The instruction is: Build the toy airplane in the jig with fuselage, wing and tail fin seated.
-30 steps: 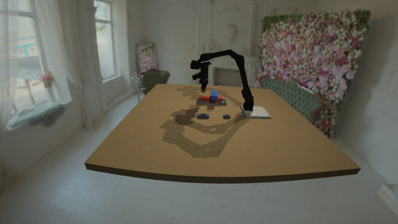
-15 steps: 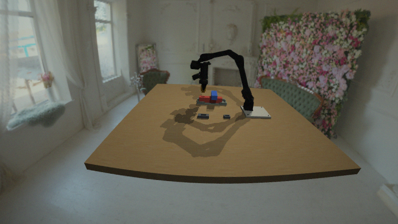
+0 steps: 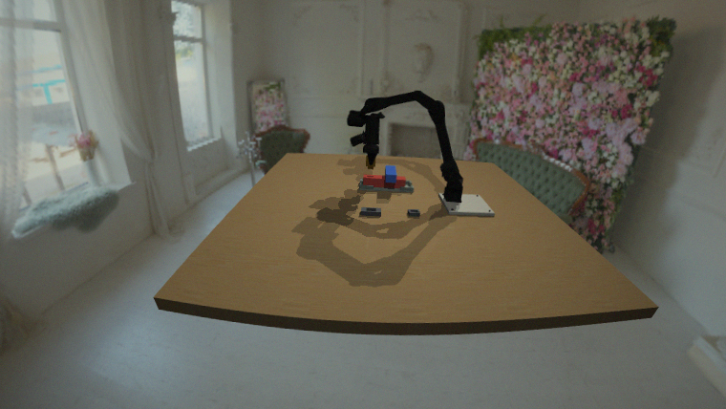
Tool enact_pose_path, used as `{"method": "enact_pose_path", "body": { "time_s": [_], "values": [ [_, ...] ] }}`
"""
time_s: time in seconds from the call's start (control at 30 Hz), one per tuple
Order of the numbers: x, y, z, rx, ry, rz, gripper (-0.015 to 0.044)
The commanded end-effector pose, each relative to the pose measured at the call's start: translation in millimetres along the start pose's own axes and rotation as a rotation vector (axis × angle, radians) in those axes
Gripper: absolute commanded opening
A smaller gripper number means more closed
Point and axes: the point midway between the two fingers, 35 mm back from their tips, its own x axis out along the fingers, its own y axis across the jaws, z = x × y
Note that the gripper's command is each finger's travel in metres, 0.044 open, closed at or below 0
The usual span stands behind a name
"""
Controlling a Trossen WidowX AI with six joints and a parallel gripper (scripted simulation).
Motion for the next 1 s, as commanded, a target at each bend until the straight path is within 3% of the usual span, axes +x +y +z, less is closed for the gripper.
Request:
{"method": "enact_pose_path", "body": {
  "time_s": [0.0, 0.87, 0.97],
  "values": [
    [4, -1, 1, -0.004, -0.001, -0.004, 0.0065],
    [40, -1, 1, -0.004, -0.001, -0.004, 0.0065],
    [37, 0, 0, 0.000, 0.000, 0.000, 0.0045]
  ]
}}
